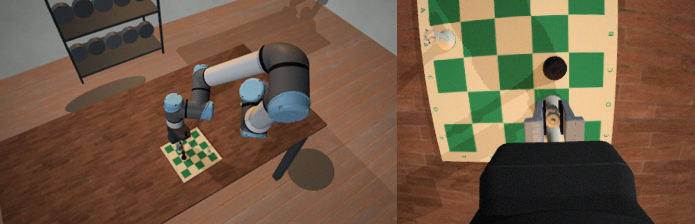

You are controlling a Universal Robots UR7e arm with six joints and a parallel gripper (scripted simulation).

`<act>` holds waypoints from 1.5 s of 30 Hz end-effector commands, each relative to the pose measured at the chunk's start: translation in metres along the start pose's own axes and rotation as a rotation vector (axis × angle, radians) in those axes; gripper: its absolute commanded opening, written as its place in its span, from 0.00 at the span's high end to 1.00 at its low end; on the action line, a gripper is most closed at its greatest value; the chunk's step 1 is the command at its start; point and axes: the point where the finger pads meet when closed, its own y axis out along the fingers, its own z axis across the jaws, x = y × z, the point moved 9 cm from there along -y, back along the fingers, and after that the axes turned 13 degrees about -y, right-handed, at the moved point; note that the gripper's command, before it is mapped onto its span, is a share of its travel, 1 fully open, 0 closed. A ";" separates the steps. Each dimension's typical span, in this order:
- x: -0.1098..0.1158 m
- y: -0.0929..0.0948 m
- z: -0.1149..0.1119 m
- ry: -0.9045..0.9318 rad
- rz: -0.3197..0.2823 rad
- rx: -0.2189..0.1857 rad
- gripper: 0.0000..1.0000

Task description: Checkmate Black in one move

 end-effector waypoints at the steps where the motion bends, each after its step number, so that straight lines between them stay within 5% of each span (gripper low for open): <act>1: 0.000 0.000 0.000 0.000 -0.001 0.001 1.00; 45: 0.000 0.004 0.000 0.000 -0.001 0.001 1.00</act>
